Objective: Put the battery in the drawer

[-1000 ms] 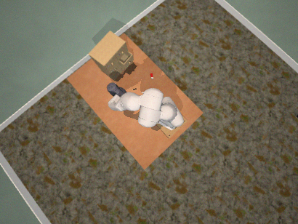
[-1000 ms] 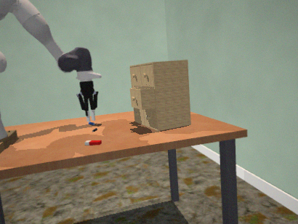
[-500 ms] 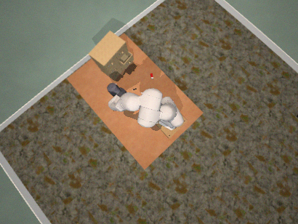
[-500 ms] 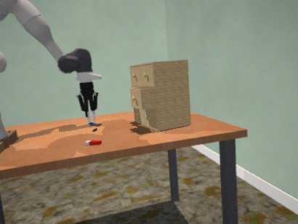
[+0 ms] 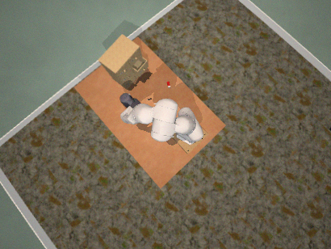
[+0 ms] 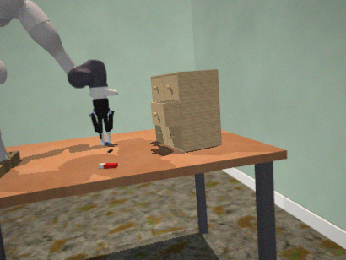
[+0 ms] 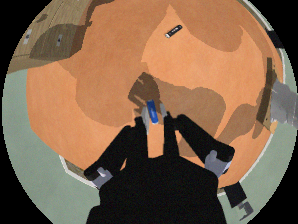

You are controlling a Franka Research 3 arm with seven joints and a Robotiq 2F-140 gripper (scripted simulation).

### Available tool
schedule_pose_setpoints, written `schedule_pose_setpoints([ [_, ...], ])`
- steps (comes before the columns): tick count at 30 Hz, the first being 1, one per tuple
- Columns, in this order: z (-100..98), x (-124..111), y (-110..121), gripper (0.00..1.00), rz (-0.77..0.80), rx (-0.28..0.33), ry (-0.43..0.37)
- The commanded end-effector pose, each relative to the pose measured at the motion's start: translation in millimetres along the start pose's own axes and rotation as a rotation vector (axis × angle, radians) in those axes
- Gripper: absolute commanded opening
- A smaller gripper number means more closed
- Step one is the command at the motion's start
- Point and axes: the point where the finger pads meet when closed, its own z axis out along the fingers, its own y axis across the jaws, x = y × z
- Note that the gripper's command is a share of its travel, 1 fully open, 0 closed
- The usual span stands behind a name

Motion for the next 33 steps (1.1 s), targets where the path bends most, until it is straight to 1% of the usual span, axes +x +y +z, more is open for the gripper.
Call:
schedule_pose_setpoints([
  [1, -0.6, 0.5, -3.0, 0.17, -0.011, 0.008, 0.001],
  [16, -0.6, 0.5, -3.0, 0.17, -0.011, 0.008, 0.001],
  [17, -0.6, 0.5, -3.0, 0.06, -0.011, 0.008, 0.001],
  [33, -0.6, 0.5, -3.0, 0.06, -0.011, 0.008, 0.001],
])
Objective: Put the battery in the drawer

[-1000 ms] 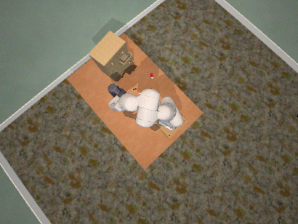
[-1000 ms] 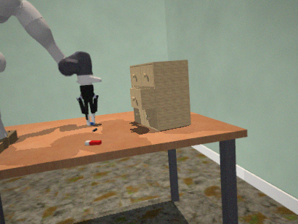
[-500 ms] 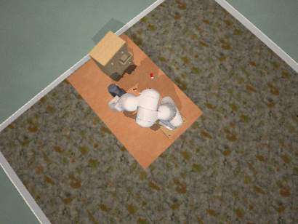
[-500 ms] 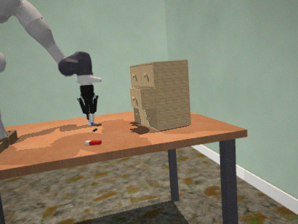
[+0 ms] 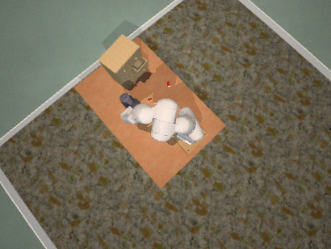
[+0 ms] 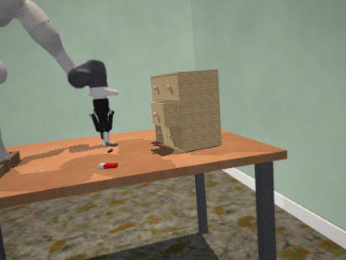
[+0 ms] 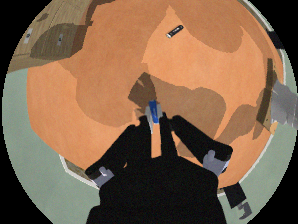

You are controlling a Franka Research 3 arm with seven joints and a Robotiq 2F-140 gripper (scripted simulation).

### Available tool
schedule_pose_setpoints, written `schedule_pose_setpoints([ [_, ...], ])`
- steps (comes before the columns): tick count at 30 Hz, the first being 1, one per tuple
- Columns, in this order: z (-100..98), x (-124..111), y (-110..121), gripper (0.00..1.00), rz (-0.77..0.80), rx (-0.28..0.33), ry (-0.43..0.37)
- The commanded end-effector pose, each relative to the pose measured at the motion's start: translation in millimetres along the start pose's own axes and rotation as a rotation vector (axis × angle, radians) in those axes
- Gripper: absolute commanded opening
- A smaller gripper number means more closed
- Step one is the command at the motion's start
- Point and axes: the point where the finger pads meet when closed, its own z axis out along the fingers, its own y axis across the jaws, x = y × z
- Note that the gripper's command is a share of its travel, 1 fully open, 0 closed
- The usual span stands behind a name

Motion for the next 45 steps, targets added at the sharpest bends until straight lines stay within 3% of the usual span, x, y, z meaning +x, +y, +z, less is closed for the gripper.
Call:
schedule_pose_setpoints([
  [1, -0.7, 0.1, -1.8, 0.06, -0.006, 0.004, 0.000],
  [11, -10.0, 0.1, -1.8, 0.06, -0.006, 0.004, 0.000],
  [23, -83.8, 0.1, -1.5, 0.06, -0.006, 0.004, 0.000],
  [31, -99.9, 0.1, -1.4, 0.06, -0.006, 0.004, 0.000],
  [45, -100.7, 0.6, -1.4, 0.06, -0.002, 0.004, 0.000],
])
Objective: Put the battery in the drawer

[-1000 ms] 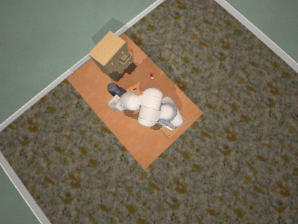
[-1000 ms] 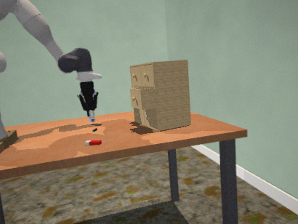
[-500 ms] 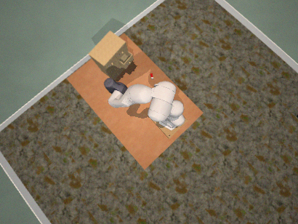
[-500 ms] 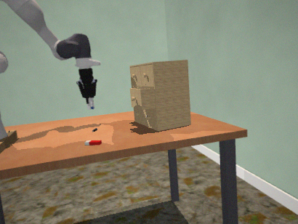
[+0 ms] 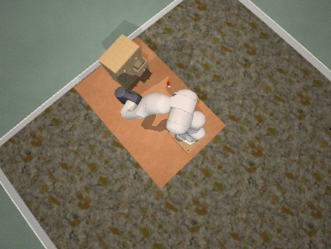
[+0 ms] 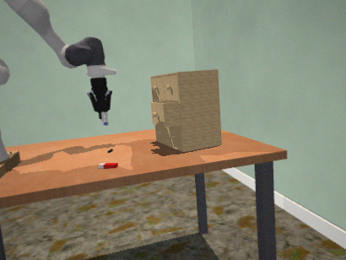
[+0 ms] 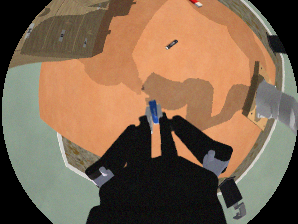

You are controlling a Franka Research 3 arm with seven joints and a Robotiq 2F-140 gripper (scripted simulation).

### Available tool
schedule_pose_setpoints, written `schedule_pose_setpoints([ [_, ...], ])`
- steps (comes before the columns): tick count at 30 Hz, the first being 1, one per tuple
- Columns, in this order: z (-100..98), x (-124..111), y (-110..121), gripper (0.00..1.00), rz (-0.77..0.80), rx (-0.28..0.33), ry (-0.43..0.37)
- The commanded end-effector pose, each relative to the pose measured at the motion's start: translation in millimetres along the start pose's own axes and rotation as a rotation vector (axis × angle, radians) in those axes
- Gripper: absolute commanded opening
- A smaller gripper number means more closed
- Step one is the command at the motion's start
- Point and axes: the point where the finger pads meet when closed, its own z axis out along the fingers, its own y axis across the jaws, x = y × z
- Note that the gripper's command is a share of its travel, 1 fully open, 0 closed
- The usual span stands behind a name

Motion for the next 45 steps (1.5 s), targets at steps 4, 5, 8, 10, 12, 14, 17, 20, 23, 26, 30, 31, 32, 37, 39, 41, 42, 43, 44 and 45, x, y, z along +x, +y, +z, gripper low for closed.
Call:
schedule_pose_setpoints([
  [4, 0.1, -0.1, 1.7, 0.06, 0.028, -0.004, 0.002],
  [5, 0.1, -0.1, 1.7, 0.06, 0.028, -0.004, 0.002],
  [8, 0.1, -0.1, 1.7, 0.06, 0.028, -0.004, 0.002],
  [10, 0.1, -0.1, 1.7, 0.06, 0.028, -0.004, 0.002],
  [12, 0.2, 3.2, 1.9, 0.06, 0.048, -0.005, 0.002],
  [14, 0.2, 3.2, 1.9, 0.06, 0.048, -0.005, 0.002],
  [17, 0.2, 3.2, 1.9, 0.06, 0.048, -0.005, 0.002],
  [20, 0.2, 10.9, 2.5, 0.06, 0.095, -0.006, 0.002],
  [23, 0.2, 10.9, 2.5, 0.06, 0.095, -0.006, 0.002],
  [26, 0.2, 10.9, 2.5, 0.06, 0.095, -0.006, 0.002],
  [30, 0.2, 10.9, 2.5, 0.06, 0.095, -0.006, 0.002],
  [31, 0.2, 10.9, 2.5, 0.06, 0.095, -0.006, 0.002],
  [32, 0.2, 10.9, 2.5, 0.06, 0.095, -0.006, 0.002],
  [37, 0.2, 24.0, 3.7, 0.06, 0.175, -0.008, 0.003],
  [39, 0.2, 24.0, 3.7, 0.06, 0.175, -0.008, 0.003],
  [41, 0.2, 24.0, 3.7, 0.06, 0.175, -0.008, 0.003],
  [42, 0.2, 24.0, 3.7, 0.06, 0.175, -0.008, 0.003],
  [43, 0.2, 24.0, 3.7, 0.06, 0.175, -0.008, 0.003],
  [44, 0.2, 24.0, 3.7, 0.06, 0.175, -0.008, 0.003],
  [45, 0.2, 24.0, 3.7, 0.06, 0.175, -0.008, 0.003],
])
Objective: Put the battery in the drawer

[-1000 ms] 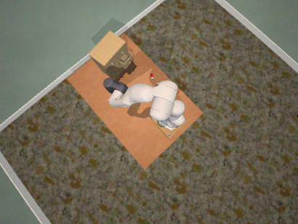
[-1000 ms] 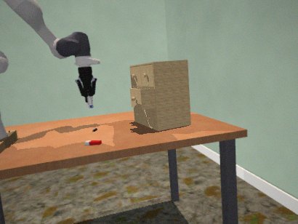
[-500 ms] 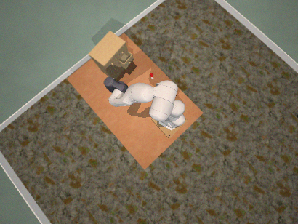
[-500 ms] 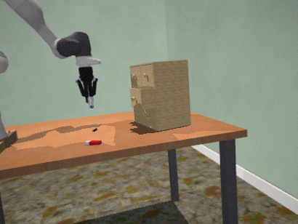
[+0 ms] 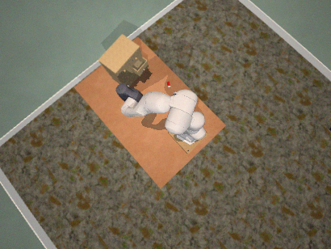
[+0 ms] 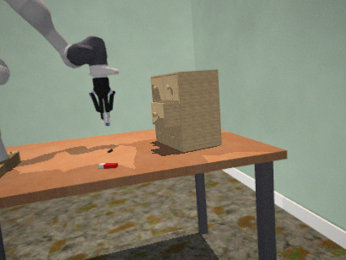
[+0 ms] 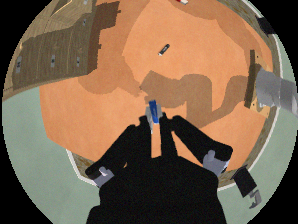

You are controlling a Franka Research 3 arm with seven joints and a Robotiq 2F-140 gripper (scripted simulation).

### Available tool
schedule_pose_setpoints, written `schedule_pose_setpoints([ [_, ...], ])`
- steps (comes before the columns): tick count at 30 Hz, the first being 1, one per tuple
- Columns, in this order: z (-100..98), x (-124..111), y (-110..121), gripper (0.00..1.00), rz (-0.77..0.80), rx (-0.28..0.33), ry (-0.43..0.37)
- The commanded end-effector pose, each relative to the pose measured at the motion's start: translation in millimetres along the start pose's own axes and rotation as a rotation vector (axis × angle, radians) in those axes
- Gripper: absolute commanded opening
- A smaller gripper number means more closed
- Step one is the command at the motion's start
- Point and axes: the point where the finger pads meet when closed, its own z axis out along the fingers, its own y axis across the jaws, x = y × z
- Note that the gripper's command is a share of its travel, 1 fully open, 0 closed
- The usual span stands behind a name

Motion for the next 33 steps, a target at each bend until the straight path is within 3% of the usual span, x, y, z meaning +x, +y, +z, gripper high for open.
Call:
schedule_pose_setpoints([
  [1, -0.6, -0.4, -0.3, 0.06, 0.020, -0.001, -0.001],
  [4, -0.6, -0.4, -0.3, 0.06, 0.020, -0.001, -0.001],
  [5, -0.5, 18.0, -1.0, 0.06, 0.133, -0.003, 0.000],
  [23, -0.5, 18.0, -1.0, 0.06, 0.133, -0.003, 0.000],
  [24, -0.4, 41.4, -1.0, 0.06, 0.276, -0.006, 0.001],
  [33, -0.4, 41.4, -1.0, 0.06, 0.276, -0.006, 0.001],
])
